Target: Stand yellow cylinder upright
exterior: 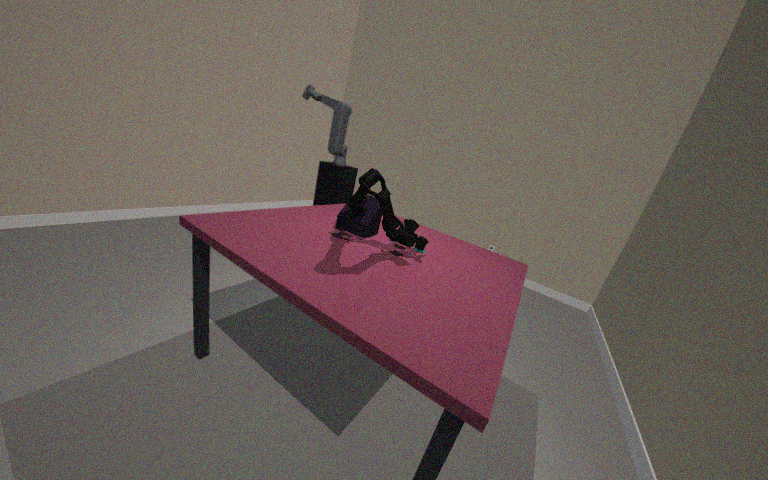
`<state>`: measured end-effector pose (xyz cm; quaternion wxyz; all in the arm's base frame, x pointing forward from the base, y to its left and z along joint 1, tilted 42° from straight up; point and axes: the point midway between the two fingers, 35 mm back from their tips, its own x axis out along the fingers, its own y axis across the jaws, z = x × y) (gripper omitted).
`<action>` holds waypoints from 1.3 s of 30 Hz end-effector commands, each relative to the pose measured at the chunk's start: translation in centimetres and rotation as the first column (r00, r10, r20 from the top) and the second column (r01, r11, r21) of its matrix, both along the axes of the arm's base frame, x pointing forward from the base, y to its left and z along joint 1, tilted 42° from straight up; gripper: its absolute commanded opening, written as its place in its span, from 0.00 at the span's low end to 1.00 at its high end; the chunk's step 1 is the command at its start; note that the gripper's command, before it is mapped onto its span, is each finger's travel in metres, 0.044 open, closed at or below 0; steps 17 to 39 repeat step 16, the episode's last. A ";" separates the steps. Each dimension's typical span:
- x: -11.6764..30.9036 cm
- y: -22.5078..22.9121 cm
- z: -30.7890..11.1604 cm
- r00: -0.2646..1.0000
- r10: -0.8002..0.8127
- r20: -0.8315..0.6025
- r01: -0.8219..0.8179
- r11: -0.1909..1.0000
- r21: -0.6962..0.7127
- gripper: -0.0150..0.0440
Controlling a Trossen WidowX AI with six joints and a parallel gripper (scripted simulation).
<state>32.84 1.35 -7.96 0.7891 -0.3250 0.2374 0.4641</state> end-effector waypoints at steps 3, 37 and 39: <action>0.5 2.4 2.8 1.000 0.007 0.011 -0.007 1.000 -0.010 0.93; 1.0 6.0 5.2 0.997 -0.024 -0.075 0.022 0.999 -0.029 0.93; 1.0 6.0 5.2 0.997 -0.024 -0.075 0.022 0.999 -0.029 0.93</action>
